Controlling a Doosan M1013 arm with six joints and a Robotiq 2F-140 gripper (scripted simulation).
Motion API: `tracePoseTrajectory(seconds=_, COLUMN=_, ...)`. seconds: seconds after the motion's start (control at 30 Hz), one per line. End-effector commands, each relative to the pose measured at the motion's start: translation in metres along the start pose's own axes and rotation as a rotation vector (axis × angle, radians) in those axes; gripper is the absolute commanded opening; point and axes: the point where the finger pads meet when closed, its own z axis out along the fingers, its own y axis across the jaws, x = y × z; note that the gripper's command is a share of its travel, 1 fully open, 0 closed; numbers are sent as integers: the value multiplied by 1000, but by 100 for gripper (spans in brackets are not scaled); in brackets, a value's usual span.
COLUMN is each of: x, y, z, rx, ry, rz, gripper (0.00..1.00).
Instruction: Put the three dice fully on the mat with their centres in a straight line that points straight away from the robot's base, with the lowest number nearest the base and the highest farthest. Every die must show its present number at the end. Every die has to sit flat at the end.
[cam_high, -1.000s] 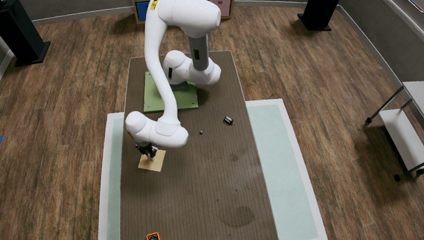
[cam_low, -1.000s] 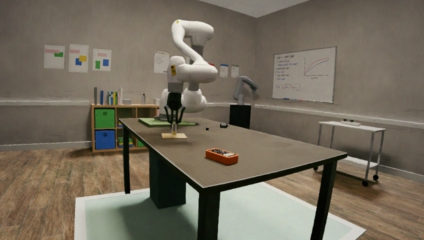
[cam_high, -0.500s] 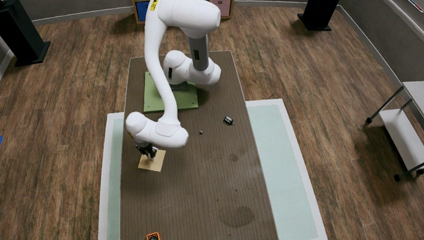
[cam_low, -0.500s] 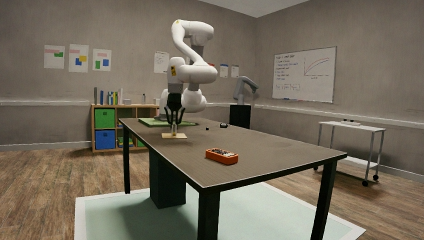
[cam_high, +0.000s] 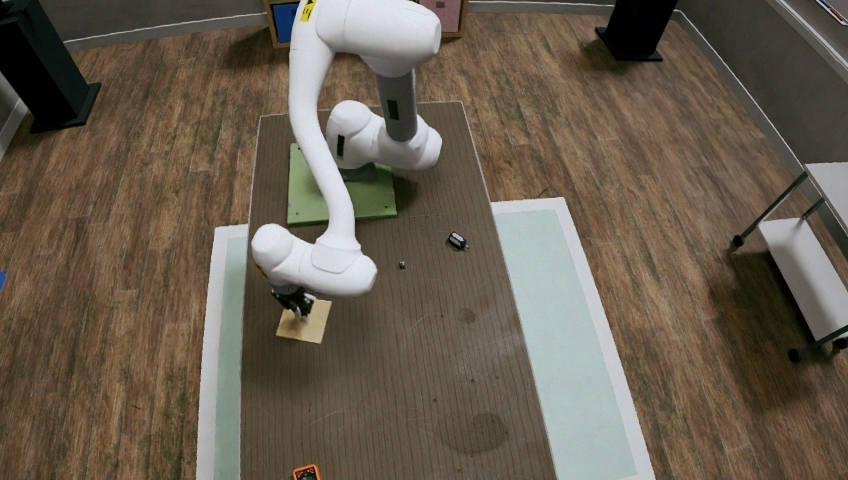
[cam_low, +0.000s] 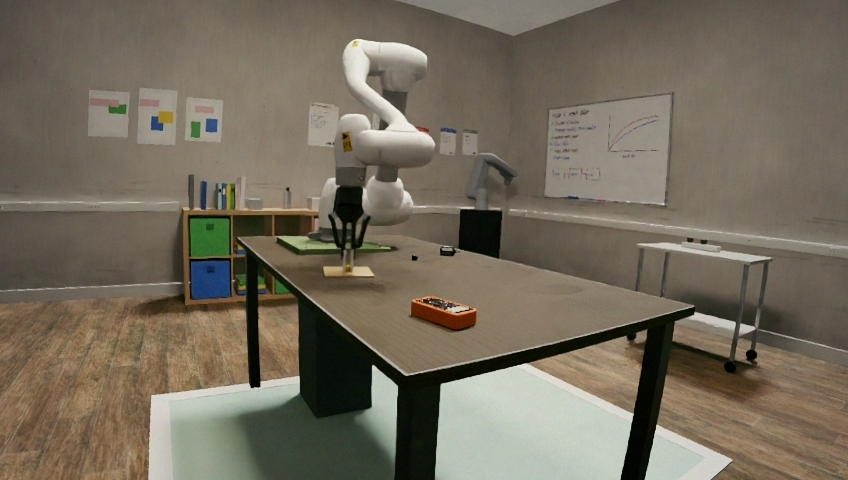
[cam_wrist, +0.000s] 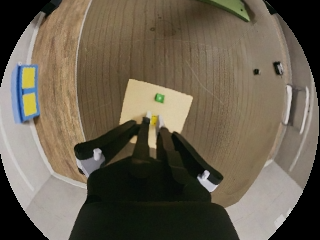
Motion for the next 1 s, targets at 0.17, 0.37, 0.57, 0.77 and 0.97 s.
tracePoseTrajectory(seconds=0.17, x=0, y=0, z=-1, rx=0, ry=-1, rz=0, gripper=16)
tracePoseTrajectory(seconds=0.37, x=0, y=0, z=-1, rx=0, ry=-1, rz=0, gripper=16)
tracePoseTrajectory(seconds=0.57, x=0, y=0, z=-1, rx=0, ry=-1, rz=0, gripper=16)
tracePoseTrajectory(seconds=0.77, x=0, y=0, z=-1, rx=0, ry=-1, rz=0, gripper=16)
tracePoseTrajectory(seconds=0.97, x=0, y=0, z=-1, rx=0, ry=-1, rz=0, gripper=20)
